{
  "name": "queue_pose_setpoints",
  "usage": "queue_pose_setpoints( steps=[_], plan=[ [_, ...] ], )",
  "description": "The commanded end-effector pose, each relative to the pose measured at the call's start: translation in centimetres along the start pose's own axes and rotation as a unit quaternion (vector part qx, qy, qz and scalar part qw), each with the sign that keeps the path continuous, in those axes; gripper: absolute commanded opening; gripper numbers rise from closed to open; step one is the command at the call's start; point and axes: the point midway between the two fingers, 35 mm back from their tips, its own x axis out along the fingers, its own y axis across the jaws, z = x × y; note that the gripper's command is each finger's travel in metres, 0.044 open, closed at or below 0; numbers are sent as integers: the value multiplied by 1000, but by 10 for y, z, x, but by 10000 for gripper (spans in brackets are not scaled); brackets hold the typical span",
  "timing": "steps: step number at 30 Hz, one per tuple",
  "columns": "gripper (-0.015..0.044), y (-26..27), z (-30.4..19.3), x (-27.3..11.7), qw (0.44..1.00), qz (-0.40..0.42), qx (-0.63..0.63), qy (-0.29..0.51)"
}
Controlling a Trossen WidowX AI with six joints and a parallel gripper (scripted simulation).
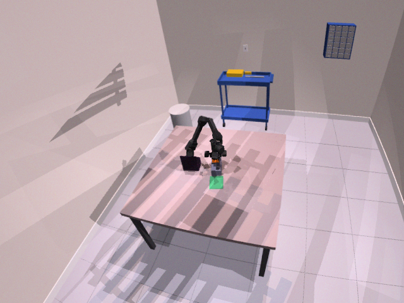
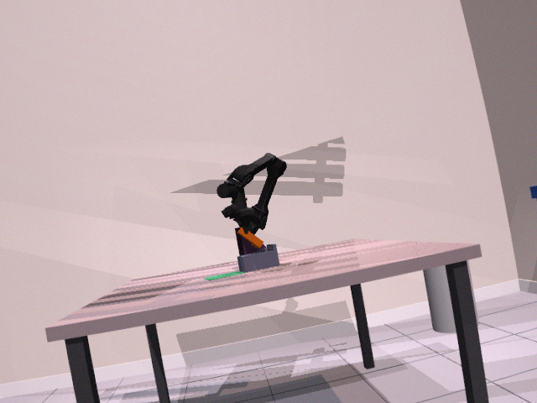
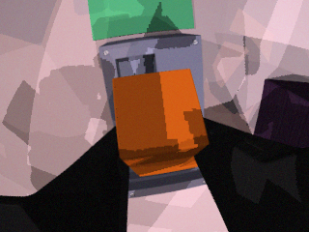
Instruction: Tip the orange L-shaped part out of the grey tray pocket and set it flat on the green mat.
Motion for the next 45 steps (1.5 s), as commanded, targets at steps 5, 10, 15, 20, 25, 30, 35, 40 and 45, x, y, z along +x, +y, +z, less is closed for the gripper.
queue_pose_setpoints(
  steps=[5, 10, 15, 20, 25, 30, 35, 40, 45],
  plan=[
    [0, -2, 32, -1, 1000, 1, -4, -4],
    [0, -4, 52, -1, 1000, 1, -4, -5],
    [0, -6, 72, -2, 1000, 1, -4, -6],
    [0, -7, 93, -2, 1000, 1, -5, -7],
    [0, -8, 114, -3, 1000, 2, -5, -7],
    [0, -10, 134, -3, 1000, 2, -5, -8],
    [0, -10, 137, -3, 1000, 2, -5, -8],
    [0, -10, 137, 3, 1000, 2, -5, -8],
    [0, -10, 137, 12, 1000, 2, -5, -8]
  ],
)
